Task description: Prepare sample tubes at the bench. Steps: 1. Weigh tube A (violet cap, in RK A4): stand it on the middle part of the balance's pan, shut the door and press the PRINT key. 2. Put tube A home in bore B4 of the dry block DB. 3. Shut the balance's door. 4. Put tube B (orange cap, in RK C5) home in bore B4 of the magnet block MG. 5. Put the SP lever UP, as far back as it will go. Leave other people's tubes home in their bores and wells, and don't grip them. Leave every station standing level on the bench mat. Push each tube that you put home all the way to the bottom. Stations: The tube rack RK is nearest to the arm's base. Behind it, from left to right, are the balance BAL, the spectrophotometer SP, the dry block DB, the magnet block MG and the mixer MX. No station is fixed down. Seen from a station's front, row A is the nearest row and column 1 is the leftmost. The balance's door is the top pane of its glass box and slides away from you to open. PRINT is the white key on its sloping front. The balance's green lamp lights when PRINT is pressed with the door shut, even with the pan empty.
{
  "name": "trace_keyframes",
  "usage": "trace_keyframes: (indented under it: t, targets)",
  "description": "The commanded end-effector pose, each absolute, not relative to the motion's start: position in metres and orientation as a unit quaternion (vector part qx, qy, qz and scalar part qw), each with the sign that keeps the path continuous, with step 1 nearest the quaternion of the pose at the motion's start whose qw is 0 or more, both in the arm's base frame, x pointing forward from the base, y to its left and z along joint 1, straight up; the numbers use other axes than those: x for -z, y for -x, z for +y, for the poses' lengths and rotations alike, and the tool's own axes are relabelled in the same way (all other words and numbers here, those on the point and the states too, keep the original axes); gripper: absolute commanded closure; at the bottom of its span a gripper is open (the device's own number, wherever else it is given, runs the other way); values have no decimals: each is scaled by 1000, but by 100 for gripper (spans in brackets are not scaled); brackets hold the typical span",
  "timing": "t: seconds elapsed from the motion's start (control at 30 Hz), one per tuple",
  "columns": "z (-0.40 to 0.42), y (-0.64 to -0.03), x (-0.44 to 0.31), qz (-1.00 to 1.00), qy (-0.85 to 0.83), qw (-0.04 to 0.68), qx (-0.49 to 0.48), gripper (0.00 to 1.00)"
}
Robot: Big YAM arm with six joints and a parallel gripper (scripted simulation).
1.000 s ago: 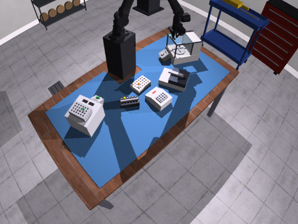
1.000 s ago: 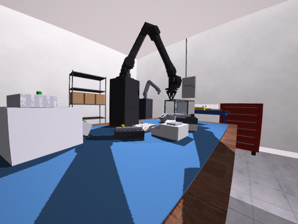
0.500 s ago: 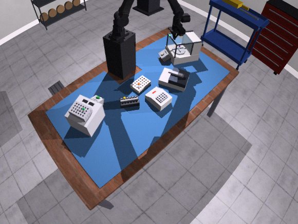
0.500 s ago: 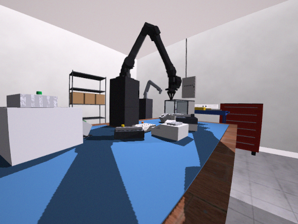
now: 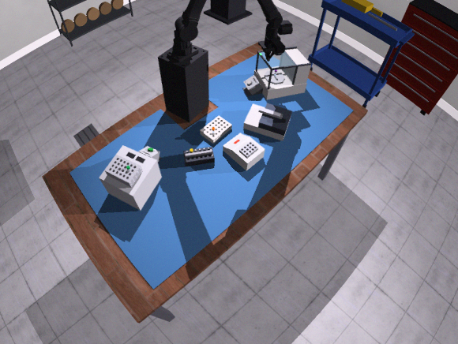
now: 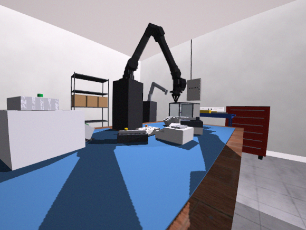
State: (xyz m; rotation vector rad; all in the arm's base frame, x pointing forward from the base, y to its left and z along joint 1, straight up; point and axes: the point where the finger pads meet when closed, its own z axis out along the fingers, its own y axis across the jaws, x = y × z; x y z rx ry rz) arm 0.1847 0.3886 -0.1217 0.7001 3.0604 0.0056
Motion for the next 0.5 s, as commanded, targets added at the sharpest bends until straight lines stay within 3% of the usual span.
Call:
trace_keyframes:
  t: [0.0,0.47]
  targets:
    - [403,-189,122,974,-225,1,-6,94]
    - [414,-195,122,974,-225,1,-7,94]
